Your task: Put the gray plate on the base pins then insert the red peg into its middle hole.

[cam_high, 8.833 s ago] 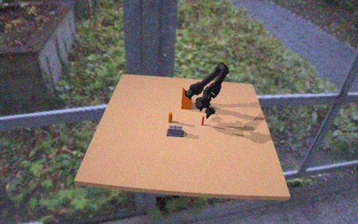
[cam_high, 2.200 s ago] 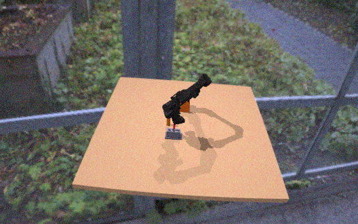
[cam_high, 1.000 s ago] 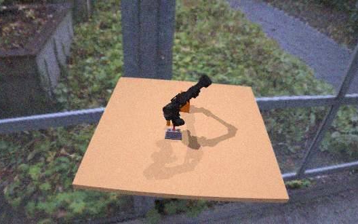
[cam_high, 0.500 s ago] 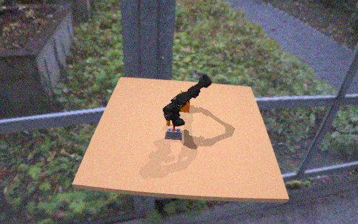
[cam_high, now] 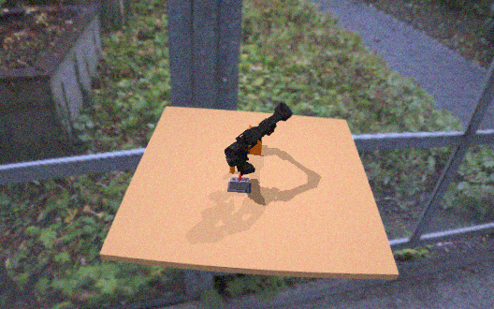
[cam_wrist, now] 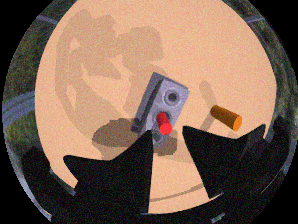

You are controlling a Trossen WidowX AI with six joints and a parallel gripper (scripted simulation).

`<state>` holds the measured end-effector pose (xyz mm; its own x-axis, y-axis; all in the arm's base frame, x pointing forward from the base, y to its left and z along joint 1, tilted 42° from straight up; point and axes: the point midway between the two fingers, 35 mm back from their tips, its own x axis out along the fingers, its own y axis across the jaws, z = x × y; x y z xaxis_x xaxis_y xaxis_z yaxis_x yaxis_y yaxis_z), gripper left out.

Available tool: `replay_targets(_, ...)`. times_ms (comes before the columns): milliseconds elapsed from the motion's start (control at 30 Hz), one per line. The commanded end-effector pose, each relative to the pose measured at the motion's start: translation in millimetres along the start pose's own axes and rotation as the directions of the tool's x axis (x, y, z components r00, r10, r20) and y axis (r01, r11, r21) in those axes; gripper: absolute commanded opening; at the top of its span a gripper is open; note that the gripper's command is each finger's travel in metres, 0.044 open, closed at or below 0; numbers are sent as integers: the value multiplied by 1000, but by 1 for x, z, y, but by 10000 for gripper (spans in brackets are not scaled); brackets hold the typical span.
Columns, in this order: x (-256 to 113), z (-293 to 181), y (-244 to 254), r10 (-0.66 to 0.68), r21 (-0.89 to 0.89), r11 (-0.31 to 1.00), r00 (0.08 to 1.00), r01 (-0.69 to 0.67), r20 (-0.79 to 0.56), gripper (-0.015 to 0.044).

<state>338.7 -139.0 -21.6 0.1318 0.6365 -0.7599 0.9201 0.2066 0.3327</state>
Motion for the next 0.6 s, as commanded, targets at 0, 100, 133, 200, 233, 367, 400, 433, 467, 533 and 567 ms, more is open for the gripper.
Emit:
replay_targets(0,0,0,0,0,0,1000,1000,0,0,150)
replay_targets(100,-2,0,0,1,2,1000,1000,-1,-3,150)
replay_targets(133,-3,0,0,2,3,1000,1000,-2,-3,150)
replay_targets(200,-4,0,0,3,5,1000,1000,-2,-5,150)
replay_targets(233,-5,0,0,3,5,1000,1000,-3,-5,150)
replay_targets(367,-9,1,0,3,6,1000,1000,-3,-5,150)
replay_targets(400,-10,1,0,3,6,1000,1000,-3,-5,150)
replay_targets(433,-11,1,0,3,6,1000,1000,-3,-5,150)
replay_targets(467,-12,1,0,3,6,1000,1000,-3,-5,150)
replay_targets(533,-14,1,0,3,6,1000,1000,-3,-5,150)
replay_targets(567,-14,1,0,3,6,1000,1000,-3,-5,150)
